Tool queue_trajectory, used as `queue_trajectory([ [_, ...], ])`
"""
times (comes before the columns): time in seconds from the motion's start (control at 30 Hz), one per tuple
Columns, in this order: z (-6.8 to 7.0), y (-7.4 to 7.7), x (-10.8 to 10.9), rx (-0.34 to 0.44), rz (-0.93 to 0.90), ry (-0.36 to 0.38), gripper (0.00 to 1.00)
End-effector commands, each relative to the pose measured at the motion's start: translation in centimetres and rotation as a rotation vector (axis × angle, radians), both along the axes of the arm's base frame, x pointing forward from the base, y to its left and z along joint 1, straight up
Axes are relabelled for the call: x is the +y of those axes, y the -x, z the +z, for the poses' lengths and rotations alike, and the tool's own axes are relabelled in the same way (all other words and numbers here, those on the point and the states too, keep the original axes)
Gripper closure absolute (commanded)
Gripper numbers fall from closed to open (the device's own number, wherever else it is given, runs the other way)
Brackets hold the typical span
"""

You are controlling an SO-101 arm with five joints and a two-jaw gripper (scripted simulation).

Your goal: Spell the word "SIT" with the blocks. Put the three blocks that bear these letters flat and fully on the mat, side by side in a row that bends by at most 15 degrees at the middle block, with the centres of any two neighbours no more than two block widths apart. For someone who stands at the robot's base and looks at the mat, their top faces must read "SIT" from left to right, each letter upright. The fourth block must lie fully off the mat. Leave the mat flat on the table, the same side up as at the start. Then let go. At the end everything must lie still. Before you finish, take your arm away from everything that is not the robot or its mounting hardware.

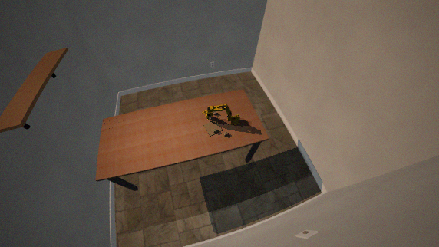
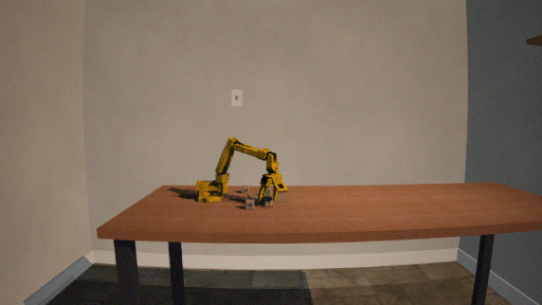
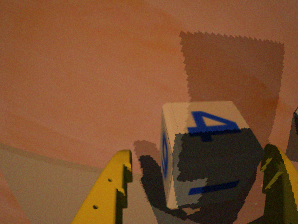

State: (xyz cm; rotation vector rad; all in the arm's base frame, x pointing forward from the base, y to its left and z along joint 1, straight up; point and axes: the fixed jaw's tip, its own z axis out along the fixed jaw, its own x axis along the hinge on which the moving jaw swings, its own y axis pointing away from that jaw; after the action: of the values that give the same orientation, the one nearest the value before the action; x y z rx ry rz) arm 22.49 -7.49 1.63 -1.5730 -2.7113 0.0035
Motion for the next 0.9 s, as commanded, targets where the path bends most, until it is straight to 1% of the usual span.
queue_trajectory([
  [0.0, 1.29, -0.81, -0.38, -0.069, -0.007, 0.024, 0.65],
  [0.5, 1.29, -0.62, -0.51, -0.069, -0.007, 0.024, 0.69],
  [0.87, 1.27, -0.2, -0.76, -0.069, -0.007, 0.025, 0.77],
])
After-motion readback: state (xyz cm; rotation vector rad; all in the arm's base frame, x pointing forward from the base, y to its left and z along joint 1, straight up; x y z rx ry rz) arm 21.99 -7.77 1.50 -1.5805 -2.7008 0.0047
